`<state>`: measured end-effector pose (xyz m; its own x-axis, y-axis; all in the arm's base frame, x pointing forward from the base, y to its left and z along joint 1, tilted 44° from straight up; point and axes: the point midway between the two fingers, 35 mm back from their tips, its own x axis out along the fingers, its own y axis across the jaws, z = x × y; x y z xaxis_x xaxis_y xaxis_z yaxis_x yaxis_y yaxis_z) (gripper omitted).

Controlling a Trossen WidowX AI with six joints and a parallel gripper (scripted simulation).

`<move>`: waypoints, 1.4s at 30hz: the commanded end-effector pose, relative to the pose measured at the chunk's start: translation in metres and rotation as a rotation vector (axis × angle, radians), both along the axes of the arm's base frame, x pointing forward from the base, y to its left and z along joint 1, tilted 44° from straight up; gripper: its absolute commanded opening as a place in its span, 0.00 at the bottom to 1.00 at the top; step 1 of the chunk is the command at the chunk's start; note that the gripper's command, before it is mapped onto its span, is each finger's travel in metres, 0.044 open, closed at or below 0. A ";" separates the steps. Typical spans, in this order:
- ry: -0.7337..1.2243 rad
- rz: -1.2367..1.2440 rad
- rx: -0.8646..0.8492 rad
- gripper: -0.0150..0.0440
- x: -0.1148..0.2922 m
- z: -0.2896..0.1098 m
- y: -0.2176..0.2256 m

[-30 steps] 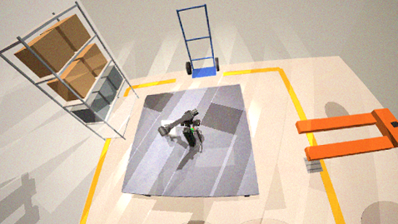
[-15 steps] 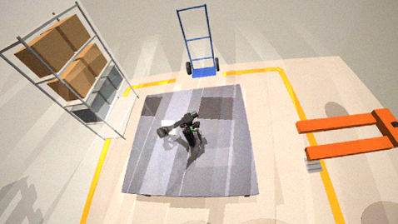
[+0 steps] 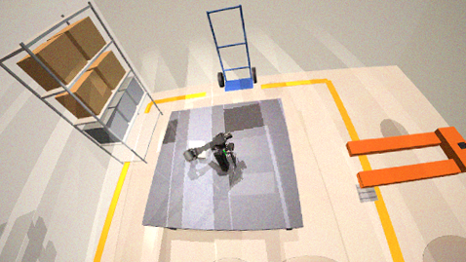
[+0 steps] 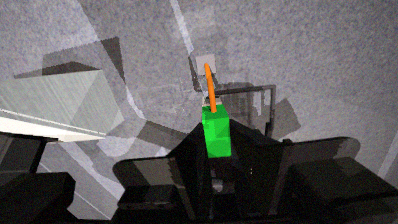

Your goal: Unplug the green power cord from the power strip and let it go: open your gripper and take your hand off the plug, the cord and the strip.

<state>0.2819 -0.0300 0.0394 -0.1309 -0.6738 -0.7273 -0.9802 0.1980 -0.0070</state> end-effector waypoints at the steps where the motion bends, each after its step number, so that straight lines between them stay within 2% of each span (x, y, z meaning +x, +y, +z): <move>1: 0.000 -0.001 0.000 0.34 0.000 0.000 0.000; 9: 0.000 -0.001 0.000 0.25 0.000 0.000 0.000; 42: -0.001 0.002 0.004 0.25 0.009 -0.031 0.039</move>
